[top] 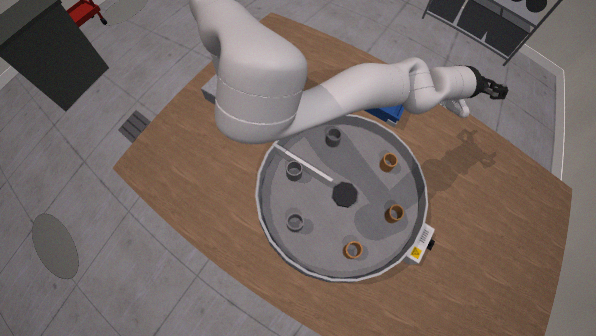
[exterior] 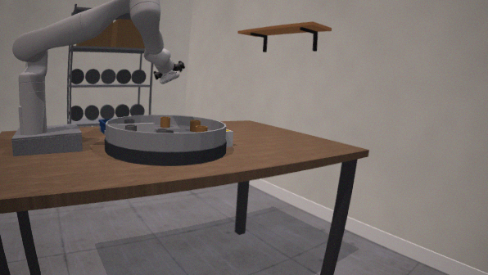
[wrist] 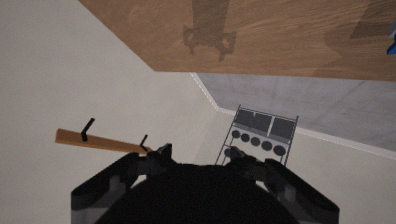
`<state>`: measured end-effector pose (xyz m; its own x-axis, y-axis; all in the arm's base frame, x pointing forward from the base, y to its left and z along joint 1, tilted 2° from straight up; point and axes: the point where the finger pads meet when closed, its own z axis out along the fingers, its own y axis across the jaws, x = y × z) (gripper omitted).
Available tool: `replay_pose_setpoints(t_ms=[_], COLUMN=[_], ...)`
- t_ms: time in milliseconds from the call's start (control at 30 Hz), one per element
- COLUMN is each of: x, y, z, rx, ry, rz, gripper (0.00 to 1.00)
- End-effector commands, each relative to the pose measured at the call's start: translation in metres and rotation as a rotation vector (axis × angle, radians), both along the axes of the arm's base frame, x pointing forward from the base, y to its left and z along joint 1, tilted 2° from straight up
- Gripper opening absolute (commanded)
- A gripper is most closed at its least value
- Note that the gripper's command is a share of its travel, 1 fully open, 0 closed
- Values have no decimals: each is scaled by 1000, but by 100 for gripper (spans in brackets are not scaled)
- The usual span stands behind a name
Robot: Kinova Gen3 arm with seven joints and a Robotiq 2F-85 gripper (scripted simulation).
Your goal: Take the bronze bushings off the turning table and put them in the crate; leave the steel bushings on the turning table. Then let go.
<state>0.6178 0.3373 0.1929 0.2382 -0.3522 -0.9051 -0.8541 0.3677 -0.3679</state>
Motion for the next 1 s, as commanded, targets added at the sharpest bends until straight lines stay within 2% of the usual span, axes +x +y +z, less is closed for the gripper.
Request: replay_pose_setpoints(t_ms=[0,167,333,733,900,967], x=[3,3,-31,-31,-62,-62], y=[-7,-7,-44,-44,-83,-83], z=[5,5,25,25,45,45], rx=[3,3,-2,-2,-7,-7], ry=[-5,-5,-6,-6,-12,-12], rz=[-12,-12,-6,-6,-3,-3], gripper=[100,100,100,100,100,100])
